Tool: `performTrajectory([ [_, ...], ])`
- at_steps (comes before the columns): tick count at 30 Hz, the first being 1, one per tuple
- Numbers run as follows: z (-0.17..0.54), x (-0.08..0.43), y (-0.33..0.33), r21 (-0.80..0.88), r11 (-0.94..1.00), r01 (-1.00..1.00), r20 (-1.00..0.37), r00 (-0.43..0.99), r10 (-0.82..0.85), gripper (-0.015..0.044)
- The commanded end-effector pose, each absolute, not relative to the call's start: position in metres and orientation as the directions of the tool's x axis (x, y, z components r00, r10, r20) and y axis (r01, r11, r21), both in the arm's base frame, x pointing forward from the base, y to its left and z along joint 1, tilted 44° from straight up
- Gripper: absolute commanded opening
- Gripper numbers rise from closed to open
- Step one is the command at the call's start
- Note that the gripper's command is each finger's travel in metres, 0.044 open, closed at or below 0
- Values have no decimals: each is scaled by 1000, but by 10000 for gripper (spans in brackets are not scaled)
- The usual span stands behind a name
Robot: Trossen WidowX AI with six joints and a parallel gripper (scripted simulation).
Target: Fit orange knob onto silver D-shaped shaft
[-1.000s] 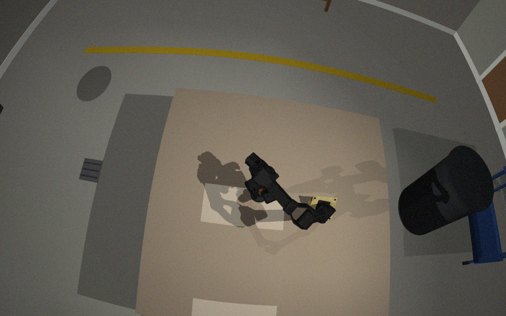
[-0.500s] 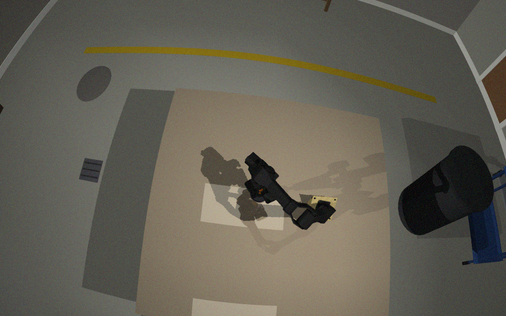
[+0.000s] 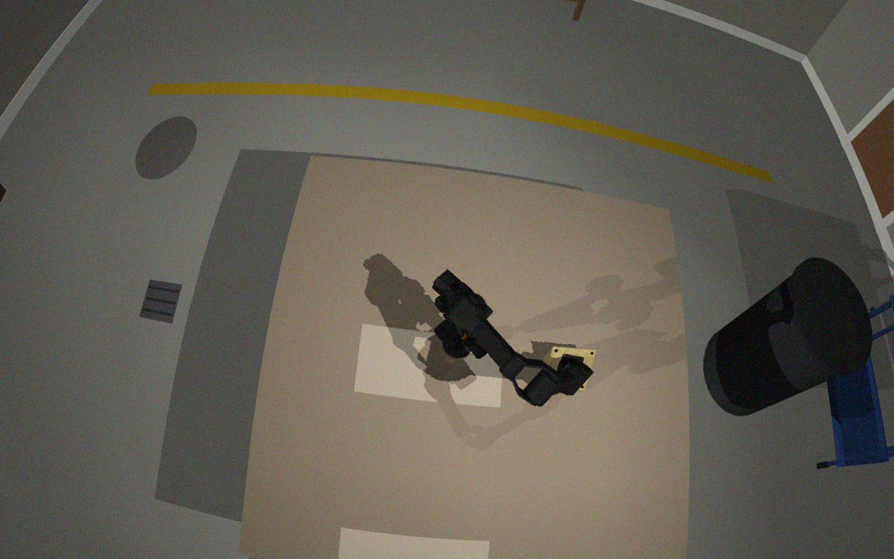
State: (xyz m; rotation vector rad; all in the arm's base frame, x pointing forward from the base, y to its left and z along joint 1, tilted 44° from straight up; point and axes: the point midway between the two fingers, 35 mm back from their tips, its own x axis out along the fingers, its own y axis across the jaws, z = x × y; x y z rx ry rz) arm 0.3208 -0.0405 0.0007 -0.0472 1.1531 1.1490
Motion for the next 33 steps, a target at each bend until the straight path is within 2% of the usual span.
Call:
performTrajectory([
  [1,0,322,-40,493,468,-734,-729,-54,683,0],
  [15,4,322,-43,493,468,-734,-729,-54,683,0],
  [22,3,321,-43,389,347,-853,-729,-54,683,0],
  [33,0,322,-41,383,341,-859,-729,-54,683,0],
])
